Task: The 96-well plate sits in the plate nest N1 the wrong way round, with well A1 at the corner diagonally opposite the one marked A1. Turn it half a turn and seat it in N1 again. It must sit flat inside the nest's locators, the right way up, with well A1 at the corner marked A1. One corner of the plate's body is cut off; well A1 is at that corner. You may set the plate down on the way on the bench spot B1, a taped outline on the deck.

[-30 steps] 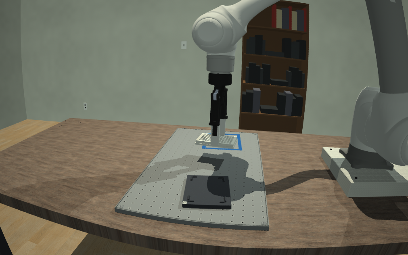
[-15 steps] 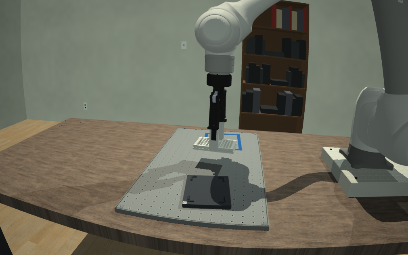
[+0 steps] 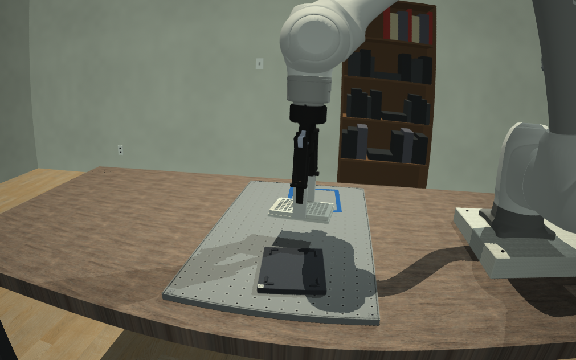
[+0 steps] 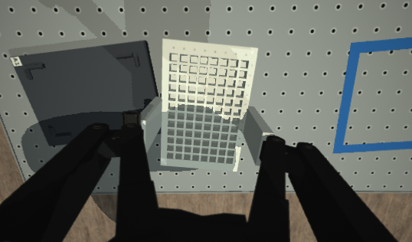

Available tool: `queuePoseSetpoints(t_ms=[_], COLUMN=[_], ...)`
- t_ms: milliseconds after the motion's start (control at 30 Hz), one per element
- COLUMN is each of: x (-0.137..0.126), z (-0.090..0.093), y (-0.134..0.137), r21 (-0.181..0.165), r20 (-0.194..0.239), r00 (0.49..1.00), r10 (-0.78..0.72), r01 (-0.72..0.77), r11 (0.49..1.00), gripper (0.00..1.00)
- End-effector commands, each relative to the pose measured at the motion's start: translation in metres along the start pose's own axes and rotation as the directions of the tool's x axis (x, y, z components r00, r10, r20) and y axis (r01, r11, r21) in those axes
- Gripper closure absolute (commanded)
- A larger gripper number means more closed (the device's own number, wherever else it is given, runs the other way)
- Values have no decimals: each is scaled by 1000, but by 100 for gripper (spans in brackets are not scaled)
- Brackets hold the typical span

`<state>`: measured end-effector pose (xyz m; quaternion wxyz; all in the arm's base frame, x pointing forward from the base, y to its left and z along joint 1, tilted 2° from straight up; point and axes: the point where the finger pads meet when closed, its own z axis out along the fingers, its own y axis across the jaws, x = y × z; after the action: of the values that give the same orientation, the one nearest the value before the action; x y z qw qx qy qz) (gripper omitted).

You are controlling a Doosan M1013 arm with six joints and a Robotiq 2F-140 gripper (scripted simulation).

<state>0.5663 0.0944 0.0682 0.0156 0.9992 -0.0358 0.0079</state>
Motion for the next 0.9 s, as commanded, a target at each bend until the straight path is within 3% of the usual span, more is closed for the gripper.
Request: queuePoseSetpoints(t_ms=[0,867], x=[0,-8], z=[1,-2], y=[-12,-88], r21=[0,0], r20=[5,5], r00=[1000,1000], r10=[9,9], r01=[-9,-9], r11=[1000,1000], gripper=[100,100])
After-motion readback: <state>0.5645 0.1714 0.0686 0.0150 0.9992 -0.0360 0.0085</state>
